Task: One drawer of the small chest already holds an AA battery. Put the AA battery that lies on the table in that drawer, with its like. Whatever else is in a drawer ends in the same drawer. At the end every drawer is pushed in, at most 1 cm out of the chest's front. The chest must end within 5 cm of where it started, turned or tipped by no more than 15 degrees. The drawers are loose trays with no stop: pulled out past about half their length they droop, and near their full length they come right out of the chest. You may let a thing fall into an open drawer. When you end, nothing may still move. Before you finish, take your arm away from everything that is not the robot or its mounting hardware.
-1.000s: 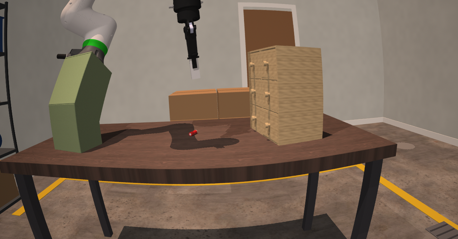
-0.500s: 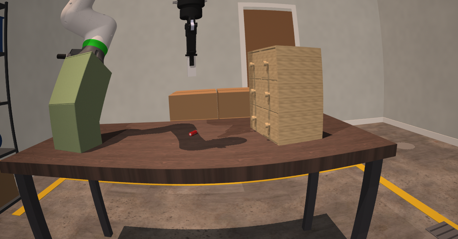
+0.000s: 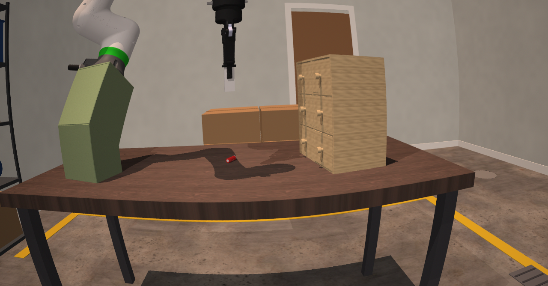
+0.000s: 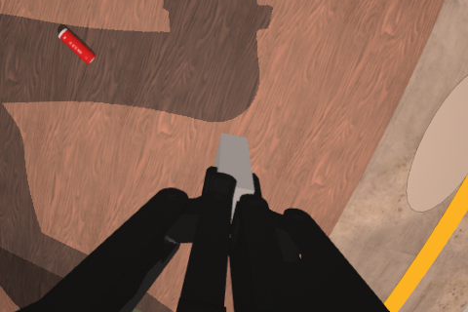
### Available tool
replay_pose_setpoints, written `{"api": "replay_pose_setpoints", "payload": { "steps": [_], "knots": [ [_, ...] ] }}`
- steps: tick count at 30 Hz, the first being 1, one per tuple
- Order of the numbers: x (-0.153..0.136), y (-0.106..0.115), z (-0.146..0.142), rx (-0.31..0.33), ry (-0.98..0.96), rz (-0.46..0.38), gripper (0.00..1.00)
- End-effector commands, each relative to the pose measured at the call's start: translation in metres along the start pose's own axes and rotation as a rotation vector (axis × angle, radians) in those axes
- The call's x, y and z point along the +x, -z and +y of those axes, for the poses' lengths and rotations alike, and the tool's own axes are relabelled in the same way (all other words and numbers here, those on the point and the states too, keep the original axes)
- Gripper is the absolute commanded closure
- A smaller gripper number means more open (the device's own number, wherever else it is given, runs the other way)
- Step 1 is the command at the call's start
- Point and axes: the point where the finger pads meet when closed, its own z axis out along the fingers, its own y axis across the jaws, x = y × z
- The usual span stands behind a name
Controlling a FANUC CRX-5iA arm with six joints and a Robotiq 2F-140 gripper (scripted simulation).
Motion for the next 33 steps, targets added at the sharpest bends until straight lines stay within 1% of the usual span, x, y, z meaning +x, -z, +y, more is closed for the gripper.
{"api": "replay_pose_setpoints", "payload": {
  "steps": [1, 2, 4, 6, 15, 19, 21, 25, 33],
  "knots": [
    [0.001, 0.000, -0.009, 0.001, -0.001, 0.000, 1.00],
    [0.001, 0.000, -0.014, 0.001, -0.001, 0.000, 1.00],
    [0.001, 0.000, -0.014, 0.001, -0.001, 0.000, 1.00],
    [0.003, 0.000, -0.027, 0.001, -0.001, 0.000, 1.00],
    [0.012, 0.000, -0.109, 0.001, -0.001, 0.000, 1.00],
    [0.015, 0.000, -0.138, 0.001, -0.001, 0.000, 1.00],
    [0.015, 0.000, -0.138, 0.001, -0.001, 0.000, 1.00],
    [0.017, 0.000, -0.151, 0.001, -0.001, 0.000, 1.00],
    [0.018, -0.001, -0.153, 0.001, -0.001, 0.013, 1.00]
  ]
}}
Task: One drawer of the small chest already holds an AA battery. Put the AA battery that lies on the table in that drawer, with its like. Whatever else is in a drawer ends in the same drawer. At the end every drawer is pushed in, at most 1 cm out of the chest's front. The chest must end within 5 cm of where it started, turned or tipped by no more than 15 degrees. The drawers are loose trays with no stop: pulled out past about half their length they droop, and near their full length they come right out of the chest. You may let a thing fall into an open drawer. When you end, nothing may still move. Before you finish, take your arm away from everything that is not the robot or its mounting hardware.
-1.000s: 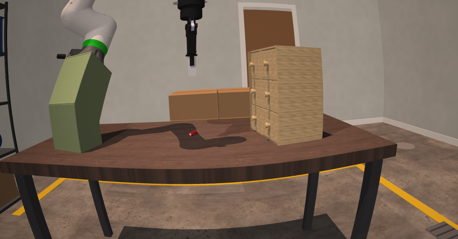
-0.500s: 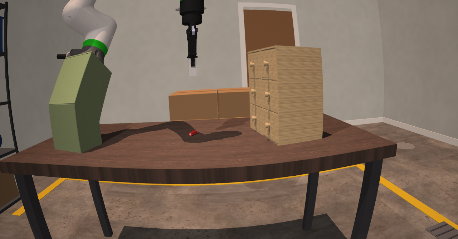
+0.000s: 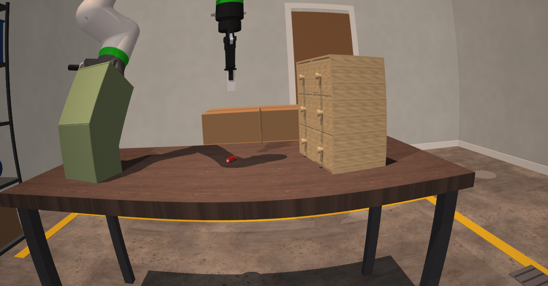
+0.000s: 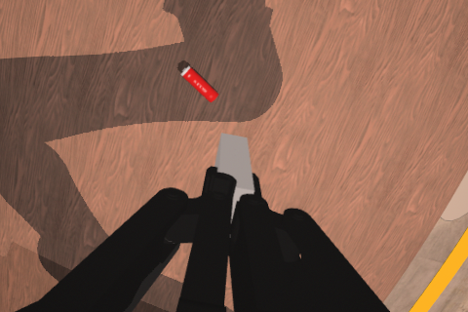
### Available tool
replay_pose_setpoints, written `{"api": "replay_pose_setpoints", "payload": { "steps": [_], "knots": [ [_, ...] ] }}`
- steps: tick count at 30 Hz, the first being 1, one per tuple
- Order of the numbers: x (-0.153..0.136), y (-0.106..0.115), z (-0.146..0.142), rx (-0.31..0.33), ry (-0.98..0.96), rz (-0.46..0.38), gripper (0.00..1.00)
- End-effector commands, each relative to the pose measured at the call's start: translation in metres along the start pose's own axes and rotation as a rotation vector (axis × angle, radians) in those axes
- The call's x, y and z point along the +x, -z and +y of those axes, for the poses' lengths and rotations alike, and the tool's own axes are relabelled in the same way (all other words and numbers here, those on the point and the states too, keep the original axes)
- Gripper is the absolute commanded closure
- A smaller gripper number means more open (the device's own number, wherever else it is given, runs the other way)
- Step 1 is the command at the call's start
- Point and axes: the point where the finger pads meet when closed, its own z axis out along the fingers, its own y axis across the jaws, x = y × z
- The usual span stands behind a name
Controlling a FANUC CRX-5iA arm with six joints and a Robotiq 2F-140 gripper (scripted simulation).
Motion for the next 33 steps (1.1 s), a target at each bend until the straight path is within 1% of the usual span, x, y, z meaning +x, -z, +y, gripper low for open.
{"api": "replay_pose_setpoints", "payload": {
  "steps": [1, 3, 5, 7, 20, 22, 33],
  "knots": [
    [0.002, -0.002, 0.000, 0.000, 0.002, 0.017, 1.00],
    [0.005, -0.005, 0.000, -0.001, 0.001, 0.042, 1.00],
    [0.005, -0.005, 0.000, -0.001, 0.001, 0.042, 1.00],
    [0.009, -0.009, 0.000, 0.000, 0.002, 0.076, 1.00],
    [0.044, -0.043, -0.001, 0.001, 0.002, 0.374, 1.00],
    [0.044, -0.043, -0.001, 0.001, 0.002, 0.374, 1.00],
    [0.071, -0.070, 0.000, 0.001, 0.001, 0.606, 1.00]
  ]
}}
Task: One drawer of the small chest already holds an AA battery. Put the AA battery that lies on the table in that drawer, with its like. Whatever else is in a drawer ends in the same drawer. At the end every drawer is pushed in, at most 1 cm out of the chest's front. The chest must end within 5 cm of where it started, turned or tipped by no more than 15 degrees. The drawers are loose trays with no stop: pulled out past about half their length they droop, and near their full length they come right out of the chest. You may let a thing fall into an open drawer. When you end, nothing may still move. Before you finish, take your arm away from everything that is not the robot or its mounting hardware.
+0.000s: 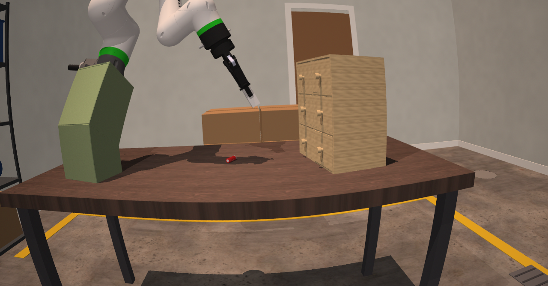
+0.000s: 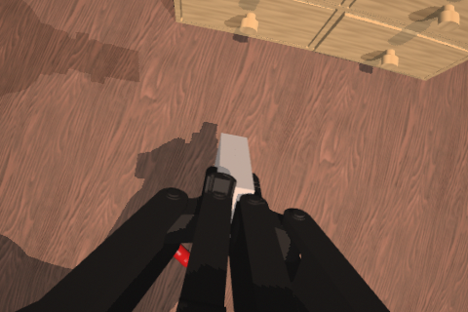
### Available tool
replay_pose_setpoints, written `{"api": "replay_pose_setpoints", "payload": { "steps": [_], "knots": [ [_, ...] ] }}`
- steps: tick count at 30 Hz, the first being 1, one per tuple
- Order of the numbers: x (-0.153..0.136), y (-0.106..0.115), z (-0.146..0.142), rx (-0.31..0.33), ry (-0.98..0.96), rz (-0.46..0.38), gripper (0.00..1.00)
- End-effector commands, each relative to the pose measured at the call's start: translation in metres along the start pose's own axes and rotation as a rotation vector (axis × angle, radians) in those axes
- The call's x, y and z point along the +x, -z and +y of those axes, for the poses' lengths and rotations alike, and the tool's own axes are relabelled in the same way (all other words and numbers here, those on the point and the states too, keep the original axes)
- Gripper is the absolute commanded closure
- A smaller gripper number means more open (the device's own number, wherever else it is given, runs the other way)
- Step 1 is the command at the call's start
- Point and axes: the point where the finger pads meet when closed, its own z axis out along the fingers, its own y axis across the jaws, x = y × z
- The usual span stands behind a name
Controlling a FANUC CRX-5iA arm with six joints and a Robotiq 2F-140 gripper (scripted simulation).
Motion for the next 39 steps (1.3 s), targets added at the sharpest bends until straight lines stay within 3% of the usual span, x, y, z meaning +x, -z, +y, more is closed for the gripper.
{"api": "replay_pose_setpoints", "payload": {
  "steps": [1, 15, 23, 24, 39],
  "knots": [
    [0.001, -0.020, 0.005, -0.011, -0.003, 0.136, 1.00],
    [0.012, -0.056, 0.005, -0.011, -0.002, 0.361, 1.00],
    [0.013, -0.058, 0.005, -0.011, -0.001, 0.376, 1.00],
    [0.013, -0.058, 0.005, -0.011, -0.001, 0.376, 0.80],
    [0.013, -0.058, 0.005, -0.011, -0.001, 0.376, 0.80]
  ]
}}
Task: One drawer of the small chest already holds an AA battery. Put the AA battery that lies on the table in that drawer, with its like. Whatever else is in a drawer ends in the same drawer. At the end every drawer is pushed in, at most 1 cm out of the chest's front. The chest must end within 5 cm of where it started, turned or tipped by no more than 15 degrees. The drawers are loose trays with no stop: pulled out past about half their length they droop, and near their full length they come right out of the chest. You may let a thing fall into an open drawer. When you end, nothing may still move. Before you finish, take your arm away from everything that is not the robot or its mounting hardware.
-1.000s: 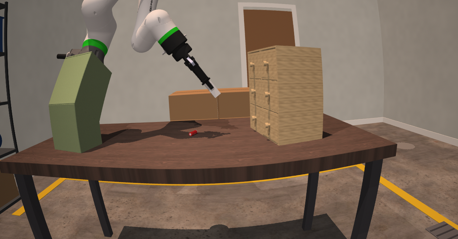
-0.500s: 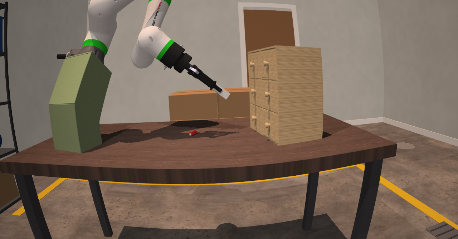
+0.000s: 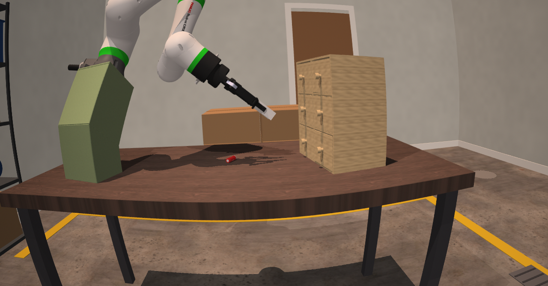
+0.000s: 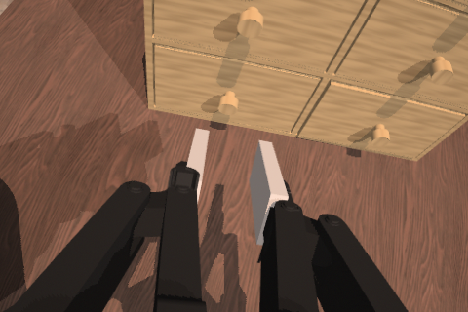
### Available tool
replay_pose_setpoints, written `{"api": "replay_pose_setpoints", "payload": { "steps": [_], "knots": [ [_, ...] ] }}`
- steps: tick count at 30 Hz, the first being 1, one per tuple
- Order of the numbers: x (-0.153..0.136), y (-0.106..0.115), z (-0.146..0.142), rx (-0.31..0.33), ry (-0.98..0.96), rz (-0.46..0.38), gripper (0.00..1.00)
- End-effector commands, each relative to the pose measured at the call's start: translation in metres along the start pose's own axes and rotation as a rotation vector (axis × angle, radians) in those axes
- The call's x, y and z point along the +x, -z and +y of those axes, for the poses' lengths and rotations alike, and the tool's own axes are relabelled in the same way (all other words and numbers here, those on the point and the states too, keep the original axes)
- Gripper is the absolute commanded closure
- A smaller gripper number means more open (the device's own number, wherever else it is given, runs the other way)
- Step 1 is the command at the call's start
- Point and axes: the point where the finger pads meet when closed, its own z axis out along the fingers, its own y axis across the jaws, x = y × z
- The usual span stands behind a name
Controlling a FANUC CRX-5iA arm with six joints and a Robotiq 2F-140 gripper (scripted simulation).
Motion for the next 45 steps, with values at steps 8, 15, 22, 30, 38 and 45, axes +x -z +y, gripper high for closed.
{"api": "replay_pose_setpoints", "payload": {
  "steps": [8, 15, 22, 30, 38, 45],
  "knots": [
    [0.000, -0.001, 0.000, 0.000, 0.000, 0.000, 0.80],
    [-0.004, -0.017, 0.000, 0.000, 0.000, 0.000, 0.80],
    [-0.010, -0.040, 0.000, 0.000, 0.000, 0.000, 0.80],
    [-0.021, -0.084, 0.000, 0.000, 0.000, 0.000, 0.80],
    [-0.026, -0.103, 0.000, 0.000, 0.000, 0.000, 0.80],
    [-0.027, -0.107, 0.000, 0.000, 0.000, 0.000, 0.80]
  ]
}}
